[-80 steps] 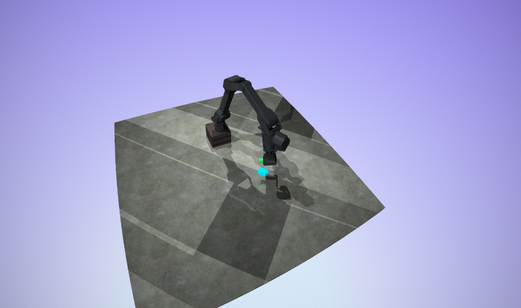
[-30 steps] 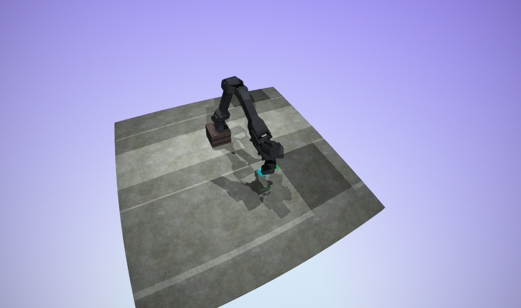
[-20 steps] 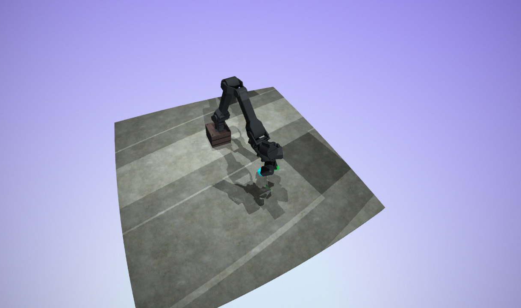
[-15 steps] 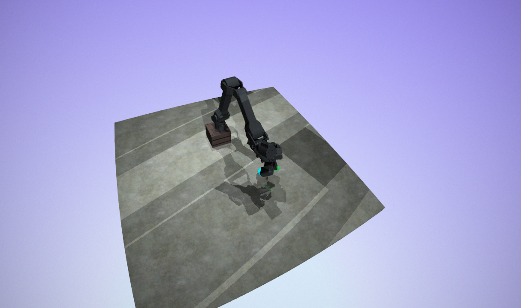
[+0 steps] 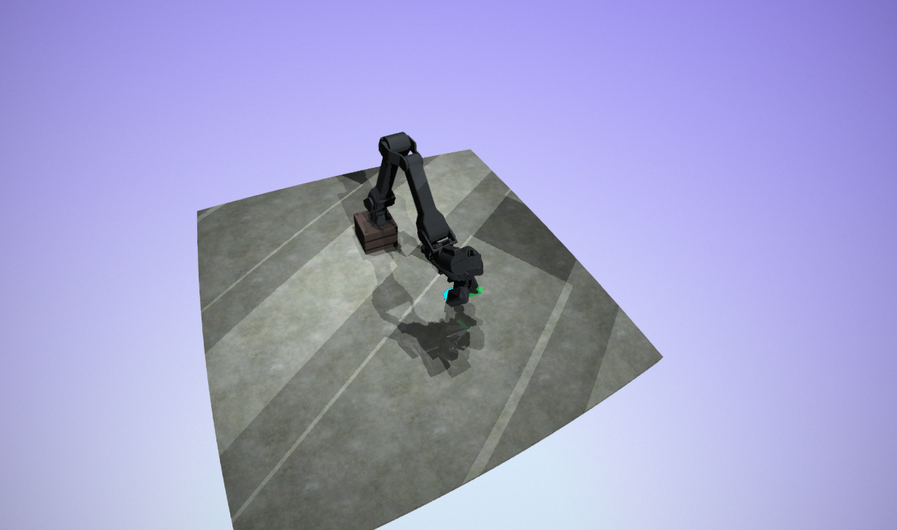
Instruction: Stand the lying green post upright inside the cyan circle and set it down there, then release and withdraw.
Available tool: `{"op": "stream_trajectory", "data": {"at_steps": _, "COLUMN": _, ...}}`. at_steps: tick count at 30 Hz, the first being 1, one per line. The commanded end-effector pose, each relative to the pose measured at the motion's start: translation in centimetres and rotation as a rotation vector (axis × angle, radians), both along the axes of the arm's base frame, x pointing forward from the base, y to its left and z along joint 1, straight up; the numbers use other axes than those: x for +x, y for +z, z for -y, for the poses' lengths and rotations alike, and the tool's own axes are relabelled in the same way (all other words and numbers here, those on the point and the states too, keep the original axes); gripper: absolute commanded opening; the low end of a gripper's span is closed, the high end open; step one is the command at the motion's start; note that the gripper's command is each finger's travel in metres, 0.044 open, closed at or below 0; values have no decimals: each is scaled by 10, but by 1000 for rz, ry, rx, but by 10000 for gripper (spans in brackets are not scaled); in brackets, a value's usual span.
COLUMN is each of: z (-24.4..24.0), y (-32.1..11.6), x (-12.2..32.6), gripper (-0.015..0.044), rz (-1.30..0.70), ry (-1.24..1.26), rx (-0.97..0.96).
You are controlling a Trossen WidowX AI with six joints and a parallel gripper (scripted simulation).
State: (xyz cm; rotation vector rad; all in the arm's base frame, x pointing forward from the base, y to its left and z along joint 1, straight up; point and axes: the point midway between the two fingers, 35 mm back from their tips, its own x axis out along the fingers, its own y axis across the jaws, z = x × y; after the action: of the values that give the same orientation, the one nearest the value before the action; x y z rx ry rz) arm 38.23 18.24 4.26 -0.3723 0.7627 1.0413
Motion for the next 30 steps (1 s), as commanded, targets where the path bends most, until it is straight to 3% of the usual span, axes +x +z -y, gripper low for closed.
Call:
{"op": "stream_trajectory", "data": {"at_steps": 1, "z": 1, "y": 0, "x": 1, "gripper": 23, "rz": 7, "ry": -4, "rx": 30}}
{"op": "stream_trajectory", "data": {"at_steps": 30, "z": 8, "y": 3, "x": 1, "gripper": 23, "rz": 80, "ry": -5, "rx": 202}}
